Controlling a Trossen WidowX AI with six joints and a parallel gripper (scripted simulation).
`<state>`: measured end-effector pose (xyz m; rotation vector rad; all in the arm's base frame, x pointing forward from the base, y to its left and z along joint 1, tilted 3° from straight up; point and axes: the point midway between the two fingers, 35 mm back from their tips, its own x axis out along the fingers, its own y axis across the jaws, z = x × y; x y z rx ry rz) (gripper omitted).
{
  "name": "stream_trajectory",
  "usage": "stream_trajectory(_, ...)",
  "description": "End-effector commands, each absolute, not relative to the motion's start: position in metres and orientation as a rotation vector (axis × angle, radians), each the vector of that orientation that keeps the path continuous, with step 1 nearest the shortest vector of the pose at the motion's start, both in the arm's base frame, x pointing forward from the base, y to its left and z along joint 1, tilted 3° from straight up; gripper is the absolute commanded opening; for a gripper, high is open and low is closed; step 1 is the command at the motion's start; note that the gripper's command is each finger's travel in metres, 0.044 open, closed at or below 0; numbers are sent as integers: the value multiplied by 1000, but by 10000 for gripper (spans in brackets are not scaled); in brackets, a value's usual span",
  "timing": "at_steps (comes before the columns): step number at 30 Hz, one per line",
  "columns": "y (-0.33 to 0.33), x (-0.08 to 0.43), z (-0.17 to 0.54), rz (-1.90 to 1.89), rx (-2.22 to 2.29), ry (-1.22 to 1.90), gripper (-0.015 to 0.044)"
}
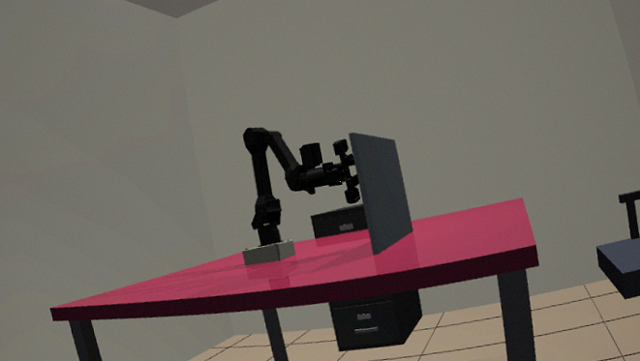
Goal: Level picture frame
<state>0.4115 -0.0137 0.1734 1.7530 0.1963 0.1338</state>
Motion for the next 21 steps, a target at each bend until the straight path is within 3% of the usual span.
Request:
stream_trajectory(1, -14, 412, 175, 141, 1755, 189, 0)
stream_trajectory(21, -12, 411, 169, 138, 1753, 197, 0)
